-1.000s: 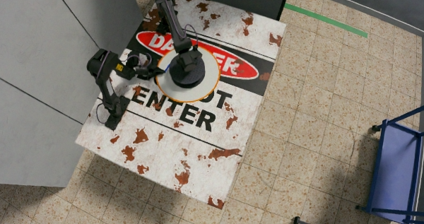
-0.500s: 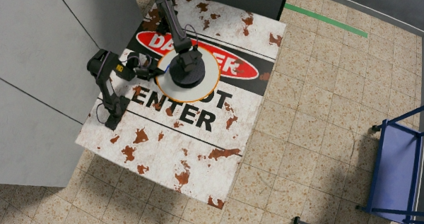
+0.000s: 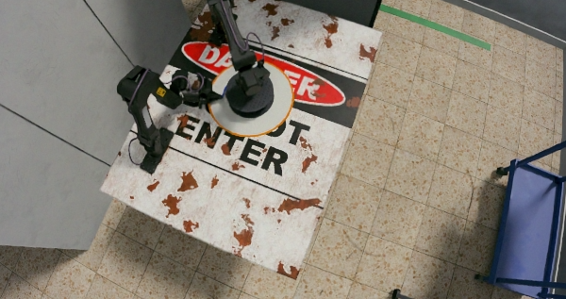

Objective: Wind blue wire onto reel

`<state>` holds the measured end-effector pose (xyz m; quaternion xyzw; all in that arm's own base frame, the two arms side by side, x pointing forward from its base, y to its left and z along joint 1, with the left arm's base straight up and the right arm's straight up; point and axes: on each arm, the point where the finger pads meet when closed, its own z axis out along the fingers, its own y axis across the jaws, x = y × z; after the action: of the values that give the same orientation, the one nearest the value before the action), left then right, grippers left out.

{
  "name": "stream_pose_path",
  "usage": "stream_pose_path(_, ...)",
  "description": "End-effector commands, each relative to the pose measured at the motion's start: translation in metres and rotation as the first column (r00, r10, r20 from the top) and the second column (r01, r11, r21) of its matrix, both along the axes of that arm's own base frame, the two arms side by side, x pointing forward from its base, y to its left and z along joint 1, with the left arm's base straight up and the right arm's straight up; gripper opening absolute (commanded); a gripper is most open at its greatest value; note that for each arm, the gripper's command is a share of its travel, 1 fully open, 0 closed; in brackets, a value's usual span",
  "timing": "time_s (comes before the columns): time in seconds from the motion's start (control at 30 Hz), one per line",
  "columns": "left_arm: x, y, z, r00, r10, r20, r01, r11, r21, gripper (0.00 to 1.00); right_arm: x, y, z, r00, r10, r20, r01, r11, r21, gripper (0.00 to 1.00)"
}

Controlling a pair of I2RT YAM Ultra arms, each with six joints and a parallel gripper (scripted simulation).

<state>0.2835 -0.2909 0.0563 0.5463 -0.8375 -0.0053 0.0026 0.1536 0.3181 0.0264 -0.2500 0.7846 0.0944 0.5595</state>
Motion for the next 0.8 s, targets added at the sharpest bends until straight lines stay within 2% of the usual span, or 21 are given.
stream_pose_path(0.0, 0.002, 0.005, 0.007, 1.000, 0.021, 0.010, -0.021, 1.000, -0.006, 0.52, 0.004, 0.006, 0.002, 1.000, 0.008, 0.001, -0.008, 1.000, 0.021, 0.00)
stream_pose_path(0.77, 0.002, 0.005, 0.007, 1.000, 0.021, 0.010, -0.021, 1.000, -0.006, 0.52, 0.046, 0.039, 0.004, 1.000, 0.008, 0.001, -0.008, 1.000, 0.021, 0.00)
